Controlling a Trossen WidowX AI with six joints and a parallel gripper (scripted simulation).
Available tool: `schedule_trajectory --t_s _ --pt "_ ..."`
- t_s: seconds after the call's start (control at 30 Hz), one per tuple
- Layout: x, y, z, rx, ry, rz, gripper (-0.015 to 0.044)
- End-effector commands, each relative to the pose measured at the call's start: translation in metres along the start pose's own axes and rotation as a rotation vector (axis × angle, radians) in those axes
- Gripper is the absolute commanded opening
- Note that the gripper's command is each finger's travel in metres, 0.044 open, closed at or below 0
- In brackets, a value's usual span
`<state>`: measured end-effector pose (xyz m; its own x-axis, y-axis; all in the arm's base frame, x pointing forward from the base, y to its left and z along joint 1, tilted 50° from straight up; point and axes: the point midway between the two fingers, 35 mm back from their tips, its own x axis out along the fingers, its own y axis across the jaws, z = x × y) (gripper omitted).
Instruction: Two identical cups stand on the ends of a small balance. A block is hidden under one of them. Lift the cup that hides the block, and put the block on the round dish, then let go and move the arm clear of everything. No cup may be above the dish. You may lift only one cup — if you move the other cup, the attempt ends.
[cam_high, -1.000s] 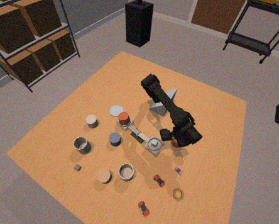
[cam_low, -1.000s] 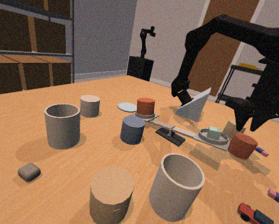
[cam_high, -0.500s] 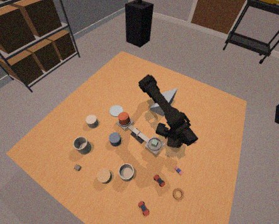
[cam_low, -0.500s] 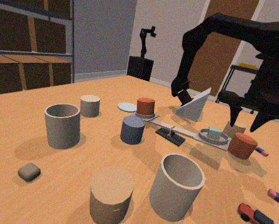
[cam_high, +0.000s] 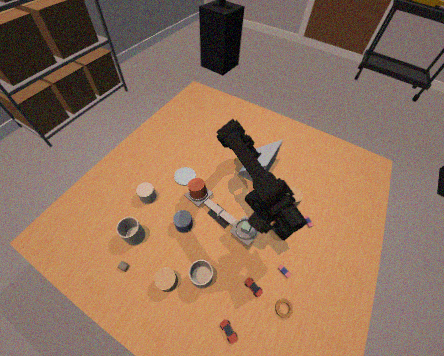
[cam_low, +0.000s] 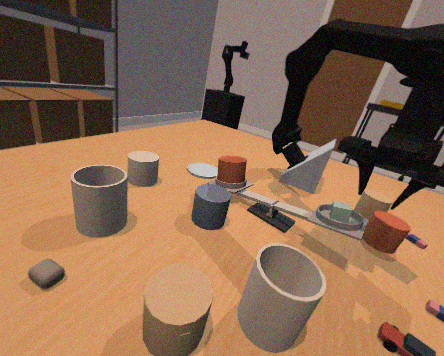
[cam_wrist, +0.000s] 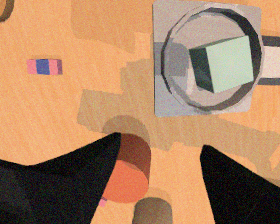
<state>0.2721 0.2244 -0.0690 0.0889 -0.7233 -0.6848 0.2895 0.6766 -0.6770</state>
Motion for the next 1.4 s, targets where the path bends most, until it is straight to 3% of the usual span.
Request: schedule_trajectory --t_s 0.0,0.93,1.37 --pt "-0.005 -0.004 0.009 0.156 -0.007 0.004 0.026" --pt "-0.016 -0.032 0.053 1.12 -0.028 -0.016 0.026" --pt "-0.002 -0.033 0.054 1.143 -0.029 -0.016 0.026"
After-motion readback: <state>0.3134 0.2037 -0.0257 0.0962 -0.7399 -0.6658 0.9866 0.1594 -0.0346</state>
